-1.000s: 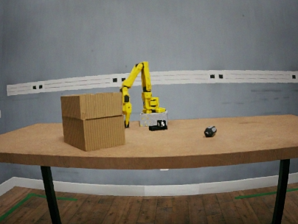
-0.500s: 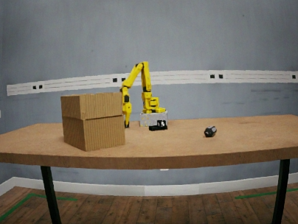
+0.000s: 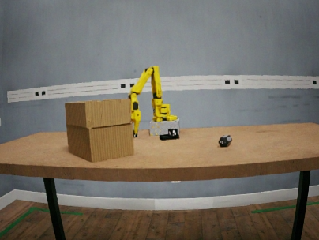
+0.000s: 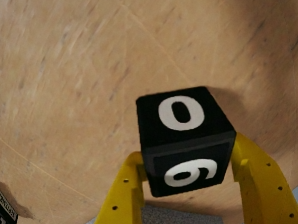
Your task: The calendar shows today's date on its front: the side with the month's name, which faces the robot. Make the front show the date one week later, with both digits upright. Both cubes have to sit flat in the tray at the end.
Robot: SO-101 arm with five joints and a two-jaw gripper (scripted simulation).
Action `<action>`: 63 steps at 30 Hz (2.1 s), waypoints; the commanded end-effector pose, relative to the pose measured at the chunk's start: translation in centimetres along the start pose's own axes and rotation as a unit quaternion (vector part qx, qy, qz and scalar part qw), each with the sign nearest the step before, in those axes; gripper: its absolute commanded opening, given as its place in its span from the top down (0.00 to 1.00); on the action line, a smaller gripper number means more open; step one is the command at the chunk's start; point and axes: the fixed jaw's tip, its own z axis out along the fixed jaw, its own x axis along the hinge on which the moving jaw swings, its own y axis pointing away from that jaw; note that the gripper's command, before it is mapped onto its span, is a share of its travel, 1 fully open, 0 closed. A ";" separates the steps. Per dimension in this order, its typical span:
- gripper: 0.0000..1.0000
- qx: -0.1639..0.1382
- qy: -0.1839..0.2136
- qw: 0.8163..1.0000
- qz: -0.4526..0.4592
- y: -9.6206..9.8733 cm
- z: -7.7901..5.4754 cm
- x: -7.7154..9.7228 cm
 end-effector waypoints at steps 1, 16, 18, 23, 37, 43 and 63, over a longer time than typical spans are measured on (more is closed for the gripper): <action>0.76 -0.004 0.010 1.000 0.003 0.0 0.3 0.5; 0.65 -0.004 0.010 1.000 0.003 0.0 0.3 0.5; 0.64 -0.004 0.010 1.000 0.003 0.0 0.3 0.5; 0.64 -0.004 0.010 1.000 0.003 0.0 0.3 0.5; 0.64 -0.004 0.010 1.000 0.003 -0.1 -2.6 0.1; 0.64 -0.004 0.010 1.000 0.003 -0.1 -4.0 0.1; 0.64 -0.004 0.010 1.000 0.003 -0.1 -5.6 0.3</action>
